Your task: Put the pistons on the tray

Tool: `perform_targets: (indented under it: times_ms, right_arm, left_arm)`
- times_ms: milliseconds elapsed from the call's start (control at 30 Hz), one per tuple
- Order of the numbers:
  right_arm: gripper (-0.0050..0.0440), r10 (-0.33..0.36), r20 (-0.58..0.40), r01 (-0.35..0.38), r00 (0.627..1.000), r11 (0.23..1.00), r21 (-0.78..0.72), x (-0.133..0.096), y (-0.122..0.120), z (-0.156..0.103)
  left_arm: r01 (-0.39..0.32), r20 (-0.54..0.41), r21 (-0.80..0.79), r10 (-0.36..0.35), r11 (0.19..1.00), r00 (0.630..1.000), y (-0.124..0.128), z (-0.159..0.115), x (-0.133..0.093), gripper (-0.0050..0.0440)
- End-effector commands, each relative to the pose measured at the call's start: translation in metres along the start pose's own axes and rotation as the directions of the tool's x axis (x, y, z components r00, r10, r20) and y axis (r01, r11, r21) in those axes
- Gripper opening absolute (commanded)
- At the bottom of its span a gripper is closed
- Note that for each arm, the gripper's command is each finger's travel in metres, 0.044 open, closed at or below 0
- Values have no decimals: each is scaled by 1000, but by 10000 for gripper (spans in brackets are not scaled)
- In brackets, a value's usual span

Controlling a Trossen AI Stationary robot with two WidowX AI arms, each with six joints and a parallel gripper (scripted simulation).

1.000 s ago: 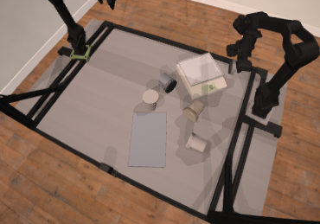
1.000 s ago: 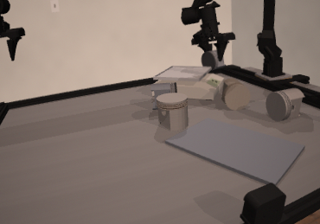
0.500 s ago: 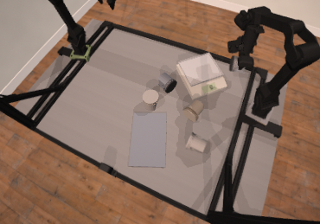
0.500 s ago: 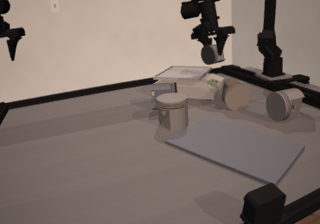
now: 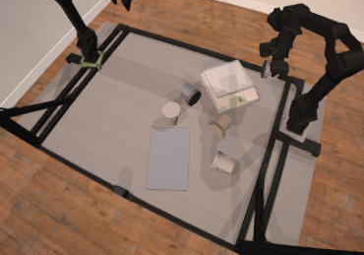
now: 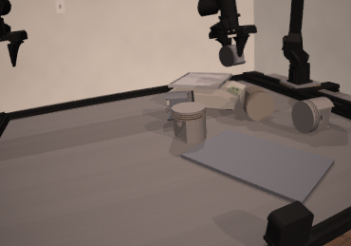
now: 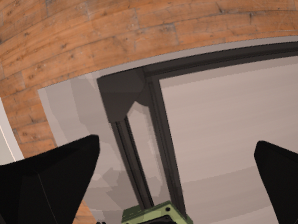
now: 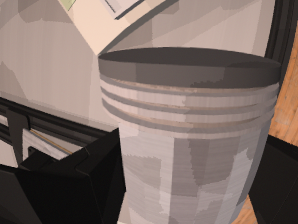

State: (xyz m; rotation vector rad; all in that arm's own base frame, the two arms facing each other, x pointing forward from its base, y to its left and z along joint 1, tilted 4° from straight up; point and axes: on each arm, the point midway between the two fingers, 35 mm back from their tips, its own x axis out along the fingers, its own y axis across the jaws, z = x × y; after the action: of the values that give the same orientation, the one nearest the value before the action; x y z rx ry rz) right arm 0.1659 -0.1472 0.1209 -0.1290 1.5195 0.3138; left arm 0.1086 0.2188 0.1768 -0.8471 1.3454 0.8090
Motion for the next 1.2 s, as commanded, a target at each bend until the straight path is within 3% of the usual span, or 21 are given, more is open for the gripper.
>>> perform_targets:
  times_ms: [0, 600, 1000, 1167]
  right_arm:
    - [158, -34, 17, 33, 999, 998, 49, -10, 4, 12]
    - [158, -141, 12, 121, 990, 886, 447, -34, 39, 80]
    - [158, -142, 11, 121, 990, 884, 451, -53, 65, 131]
    - [158, -142, 11, 122, 990, 891, 438, -54, 61, 145]
  left_arm:
    - [4, -2, 3, -4, 1000, 1000, -1, 0, 0, 440]
    - [4, -2, 3, -4, 1000, 1000, -1, 0, 0, 440]
    - [4, -2, 3, -4, 1000, 1000, -1, 0, 0, 440]
    - [4, -2, 3, -4, 1000, 1000, -1, 0, 0, 440]
